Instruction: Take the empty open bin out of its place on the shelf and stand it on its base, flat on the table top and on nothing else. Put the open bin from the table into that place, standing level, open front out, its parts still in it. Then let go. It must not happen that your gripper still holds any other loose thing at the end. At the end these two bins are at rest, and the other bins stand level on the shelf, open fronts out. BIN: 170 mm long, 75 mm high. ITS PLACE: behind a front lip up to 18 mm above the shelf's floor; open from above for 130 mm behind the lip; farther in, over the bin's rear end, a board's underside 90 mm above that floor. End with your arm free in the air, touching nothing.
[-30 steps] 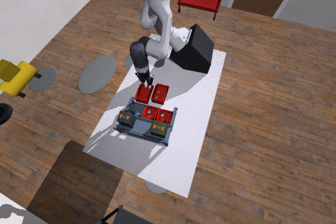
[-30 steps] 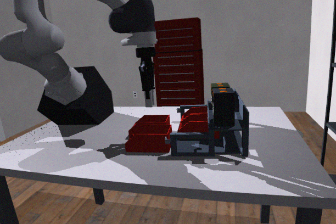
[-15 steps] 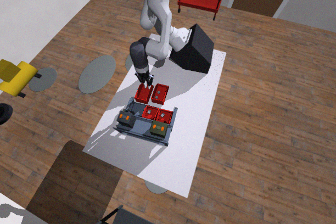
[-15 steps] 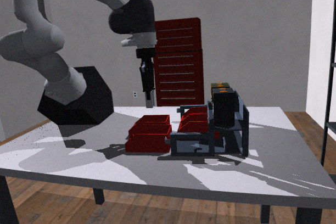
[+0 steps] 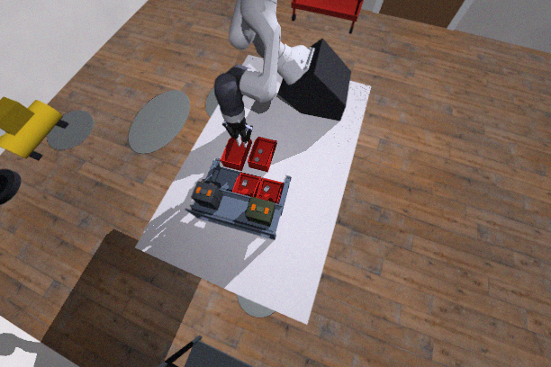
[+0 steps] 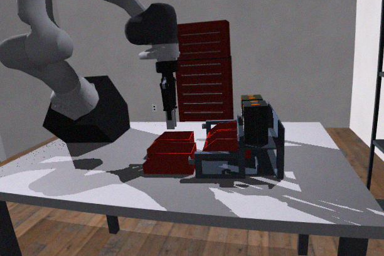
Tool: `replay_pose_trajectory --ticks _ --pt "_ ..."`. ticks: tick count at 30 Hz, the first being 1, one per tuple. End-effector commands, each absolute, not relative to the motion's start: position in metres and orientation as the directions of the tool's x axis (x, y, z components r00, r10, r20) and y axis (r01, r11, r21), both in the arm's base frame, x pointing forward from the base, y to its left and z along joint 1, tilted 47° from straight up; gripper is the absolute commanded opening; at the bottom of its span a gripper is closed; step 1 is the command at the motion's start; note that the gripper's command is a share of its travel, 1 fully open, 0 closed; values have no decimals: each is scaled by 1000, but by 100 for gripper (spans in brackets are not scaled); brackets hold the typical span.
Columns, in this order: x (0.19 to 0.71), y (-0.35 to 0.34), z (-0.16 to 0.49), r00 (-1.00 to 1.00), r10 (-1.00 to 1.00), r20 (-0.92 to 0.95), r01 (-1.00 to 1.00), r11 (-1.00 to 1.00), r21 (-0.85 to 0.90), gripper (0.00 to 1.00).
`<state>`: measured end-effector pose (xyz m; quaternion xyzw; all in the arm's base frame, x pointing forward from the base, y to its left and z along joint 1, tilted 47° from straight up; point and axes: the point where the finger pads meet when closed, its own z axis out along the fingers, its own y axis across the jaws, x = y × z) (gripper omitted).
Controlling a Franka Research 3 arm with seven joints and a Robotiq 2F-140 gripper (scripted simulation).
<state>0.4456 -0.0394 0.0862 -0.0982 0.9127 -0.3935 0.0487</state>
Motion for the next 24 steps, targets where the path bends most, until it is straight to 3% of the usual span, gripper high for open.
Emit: replay_pose_trajectory --ticks 1,24 --pt "449 -43 82 -974 -228 -14 -147 671 -727 15" --pt "455 -68 58 -974 -228 -14 -147 671 -727 15"
